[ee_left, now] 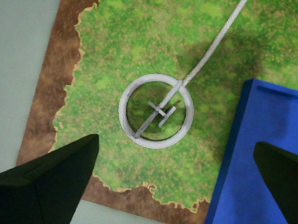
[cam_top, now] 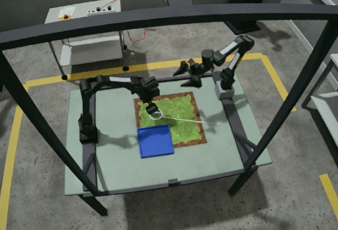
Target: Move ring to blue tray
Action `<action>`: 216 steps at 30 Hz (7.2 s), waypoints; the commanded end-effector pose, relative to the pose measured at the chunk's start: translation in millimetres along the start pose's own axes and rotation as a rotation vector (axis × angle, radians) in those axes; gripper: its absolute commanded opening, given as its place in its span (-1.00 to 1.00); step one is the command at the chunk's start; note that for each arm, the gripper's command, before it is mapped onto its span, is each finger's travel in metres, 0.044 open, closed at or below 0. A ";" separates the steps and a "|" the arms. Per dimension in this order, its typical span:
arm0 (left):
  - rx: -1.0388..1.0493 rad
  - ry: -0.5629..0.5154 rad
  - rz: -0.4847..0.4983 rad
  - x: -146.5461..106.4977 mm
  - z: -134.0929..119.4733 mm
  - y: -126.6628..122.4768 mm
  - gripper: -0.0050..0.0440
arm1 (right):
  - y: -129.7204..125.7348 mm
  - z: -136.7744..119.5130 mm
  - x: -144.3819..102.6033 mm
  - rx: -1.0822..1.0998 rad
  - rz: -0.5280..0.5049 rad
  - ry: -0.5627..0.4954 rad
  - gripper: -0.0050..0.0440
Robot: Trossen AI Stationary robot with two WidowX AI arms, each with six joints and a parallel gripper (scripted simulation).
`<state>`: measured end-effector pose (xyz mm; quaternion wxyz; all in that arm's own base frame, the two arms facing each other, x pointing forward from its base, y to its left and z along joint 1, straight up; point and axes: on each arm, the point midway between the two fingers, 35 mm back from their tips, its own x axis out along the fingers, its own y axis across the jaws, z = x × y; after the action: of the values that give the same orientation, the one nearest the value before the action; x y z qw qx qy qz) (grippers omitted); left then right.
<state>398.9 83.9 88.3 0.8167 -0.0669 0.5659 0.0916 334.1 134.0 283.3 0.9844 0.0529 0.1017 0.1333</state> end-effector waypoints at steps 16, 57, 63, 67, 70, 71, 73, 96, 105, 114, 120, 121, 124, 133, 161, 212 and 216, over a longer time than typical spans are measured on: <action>-0.001 -0.017 0.008 -6.1 9.4 0.0 1.00 | -62.9 -29.8 -110.5 -0.118 -0.075 0.302 1.00; -0.001 -0.018 0.006 -7.9 7.3 0.3 1.00 | -119.6 45.4 -61.7 -0.112 -0.269 -0.257 1.00; -0.001 -0.018 0.006 -7.9 7.3 0.3 1.00 | -118.6 48.9 -62.4 -0.113 -0.267 -0.265 1.00; -0.001 -0.018 0.006 -7.9 7.3 0.3 1.00 | -118.6 48.7 -62.4 -0.113 -0.267 -0.264 1.00; 0.009 -0.012 0.005 -4.9 9.1 -0.7 0.80 | -117.4 51.7 -64.0 -0.115 -0.265 -0.272 1.00; 0.027 -0.004 0.004 -3.2 8.9 -1.9 0.71 | -118.4 51.5 -62.5 -0.118 -0.266 -0.264 1.00; 0.027 -0.004 0.004 -3.2 8.9 -1.9 0.71 | -118.4 51.5 -62.5 -0.118 -0.266 -0.264 1.00; 0.618 0.305 -0.099 57.2 -7.7 -23.4 -0.21 | -123.9 36.7 -68.6 -0.322 -0.057 0.301 1.00; 0.646 0.318 -0.107 59.3 -8.6 -23.2 -0.21 | -113.2 25.1 -93.5 -0.295 0.084 0.492 1.00; 0.643 0.335 -0.108 64.7 -14.5 -23.3 -0.21 | -105.0 9.1 -108.3 -0.235 0.132 0.594 1.00; 0.641 0.343 -0.109 82.3 -23.6 -23.2 -0.21 | -104.8 6.9 -108.3 -0.231 0.131 0.600 1.00; 0.641 0.343 -0.109 85.0 -24.7 -23.1 -0.21 | -104.2 6.4 -109.0 -0.232 0.130 0.599 1.00; 0.641 0.343 -0.109 87.8 -25.7 -23.1 -0.21 | -104.2 6.4 -109.0 -0.232 0.130 0.599 1.00; 0.641 0.343 -0.109 107.9 -33.2 -22.9 -0.21 | -104.2 6.4 -109.0 -0.232 0.130 0.599 1.00; 0.642 0.318 -0.103 104.1 -26.1 -22.9 -0.69 | -104.2 6.4 -109.0 -0.232 0.130 0.599 1.00; 0.642 0.316 -0.103 91.7 -5.8 -32.9 -1.00 | -104.2 6.4 -109.0 -0.232 0.130 0.599 1.00; 0.641 0.297 -0.104 86.2 -2.1 -33.4 -1.00 | -104.2 6.4 -109.0 -0.232 0.130 0.599 1.00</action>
<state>425.7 55.8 -12.2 0.6896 0.1476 0.6932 -0.1488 259.3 3.8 291.3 0.8972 -0.0917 0.3732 0.2175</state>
